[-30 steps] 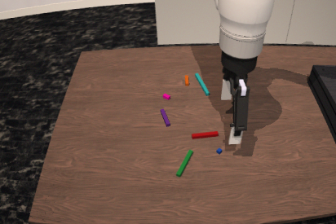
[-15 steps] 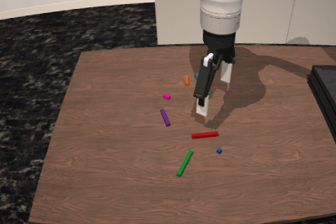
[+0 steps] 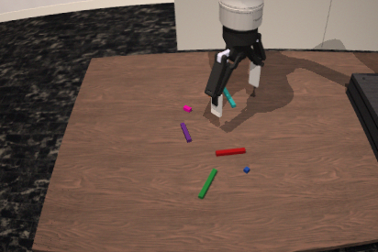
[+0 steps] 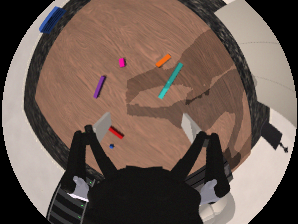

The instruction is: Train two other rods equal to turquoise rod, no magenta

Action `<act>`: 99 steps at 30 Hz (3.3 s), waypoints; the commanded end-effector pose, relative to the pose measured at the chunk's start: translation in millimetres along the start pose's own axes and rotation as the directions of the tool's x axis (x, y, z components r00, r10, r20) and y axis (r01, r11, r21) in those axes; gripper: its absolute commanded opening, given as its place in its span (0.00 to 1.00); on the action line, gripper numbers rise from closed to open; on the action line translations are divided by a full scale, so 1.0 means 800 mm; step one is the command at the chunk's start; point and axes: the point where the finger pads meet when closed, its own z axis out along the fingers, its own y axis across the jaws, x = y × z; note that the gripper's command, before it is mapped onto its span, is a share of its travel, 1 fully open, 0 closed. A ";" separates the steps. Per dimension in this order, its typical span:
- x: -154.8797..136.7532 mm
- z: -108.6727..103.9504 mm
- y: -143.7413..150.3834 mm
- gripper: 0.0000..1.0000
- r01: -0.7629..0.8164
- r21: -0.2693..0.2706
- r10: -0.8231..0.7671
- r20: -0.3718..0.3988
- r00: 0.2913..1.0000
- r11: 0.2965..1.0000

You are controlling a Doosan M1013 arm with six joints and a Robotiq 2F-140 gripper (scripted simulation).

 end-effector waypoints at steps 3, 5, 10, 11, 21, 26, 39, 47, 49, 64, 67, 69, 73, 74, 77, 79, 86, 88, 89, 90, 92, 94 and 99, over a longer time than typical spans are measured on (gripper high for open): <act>0.000 0.000 0.000 1.00 0.000 0.000 0.000 0.000 1.000 1.000; 0.000 0.000 0.000 1.00 0.000 0.000 0.000 0.000 1.000 1.000; 0.000 0.000 0.000 1.00 0.000 0.000 0.000 0.000 1.000 1.000; 0.000 0.000 0.000 1.00 0.000 0.000 0.000 0.000 1.000 1.000; 0.000 0.000 0.000 1.00 0.000 0.000 0.000 0.000 1.000 1.000; 0.000 0.000 0.000 1.00 0.000 0.000 0.000 0.000 1.000 1.000; 0.000 0.000 0.000 1.00 0.000 0.000 0.000 0.000 1.000 1.000; 0.000 0.000 0.000 1.00 0.000 0.000 0.000 0.000 1.000 1.000; 0.000 0.000 0.000 1.00 0.000 0.000 0.000 0.000 1.000 1.000; 0.000 0.000 0.000 1.00 0.000 0.000 0.000 0.000 1.000 1.000; 0.000 0.000 0.000 1.00 0.000 0.000 0.000 0.000 1.000 1.000; 0.000 0.000 0.000 1.00 0.000 0.000 0.000 0.000 1.000 1.000; 0.000 0.000 0.000 1.00 0.000 0.000 0.000 0.000 1.000 1.000; 0.000 0.000 0.000 1.00 0.003 0.000 -0.003 0.000 1.000 1.000; 0.005 0.000 -0.005 1.00 0.113 0.000 -0.113 0.000 0.994 0.994; 0.005 0.000 -0.005 1.00 0.113 0.000 -0.113 0.000 0.994 0.994; 0.020 0.000 -0.021 1.00 0.426 -0.001 -0.426 0.000 0.905 0.905; 0.023 0.000 -0.025 1.00 0.494 -0.001 -0.494 0.000 0.869 0.869; 0.025 0.000 -0.027 1.00 0.527 -0.001 -0.527 0.000 0.850 0.850; 0.026 0.000 -0.029 1.00 0.560 -0.001 -0.560 0.000 0.829 0.829; 0.030 0.000 -0.032 1.00 0.622 -0.001 -0.622 0.000 0.783 0.783; 0.033 0.000 -0.036 1.00 0.680 -0.001 -0.680 0.000 0.733 0.733; 0.035 0.000 -0.038 1.00 0.707 -0.001 -0.707 0.000 0.708 0.708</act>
